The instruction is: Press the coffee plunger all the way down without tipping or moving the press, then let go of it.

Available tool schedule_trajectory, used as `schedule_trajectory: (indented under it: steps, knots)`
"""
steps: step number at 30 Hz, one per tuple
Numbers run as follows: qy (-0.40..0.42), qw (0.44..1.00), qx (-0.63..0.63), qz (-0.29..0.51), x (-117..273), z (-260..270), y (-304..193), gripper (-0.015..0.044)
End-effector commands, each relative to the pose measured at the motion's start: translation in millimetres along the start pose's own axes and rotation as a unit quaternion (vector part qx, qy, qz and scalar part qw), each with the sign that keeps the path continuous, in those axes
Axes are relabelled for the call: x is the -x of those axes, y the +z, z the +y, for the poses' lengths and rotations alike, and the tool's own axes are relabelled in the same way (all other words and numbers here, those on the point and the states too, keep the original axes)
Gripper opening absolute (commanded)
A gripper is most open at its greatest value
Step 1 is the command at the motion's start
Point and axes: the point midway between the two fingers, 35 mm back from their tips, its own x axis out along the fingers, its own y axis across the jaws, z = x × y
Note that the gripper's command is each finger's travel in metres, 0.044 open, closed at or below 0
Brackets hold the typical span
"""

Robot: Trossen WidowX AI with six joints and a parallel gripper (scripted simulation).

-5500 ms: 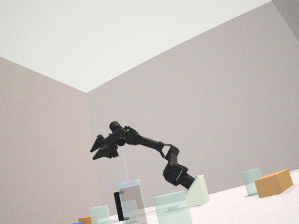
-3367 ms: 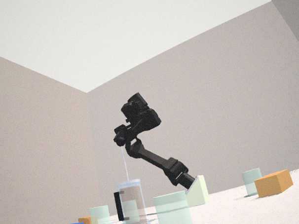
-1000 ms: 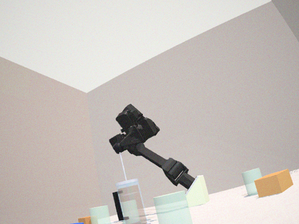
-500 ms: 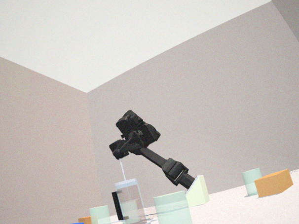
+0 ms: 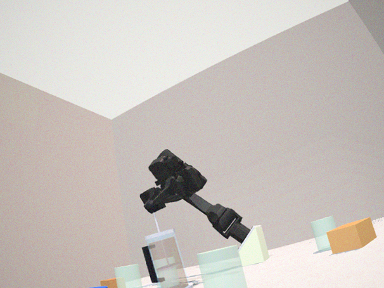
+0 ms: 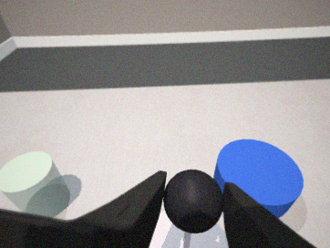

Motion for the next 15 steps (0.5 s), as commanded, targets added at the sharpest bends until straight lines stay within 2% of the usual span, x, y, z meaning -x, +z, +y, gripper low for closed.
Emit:
schedule_trajectory:
  steps: [1,15]
  knots:
    - [-0.007,0.999,0.031,0.037,-10.9,-0.7,-33.4,0.0123]
    - [-0.008,0.999,0.030,0.036,-18.7,-0.7,-30.6,0.0123]
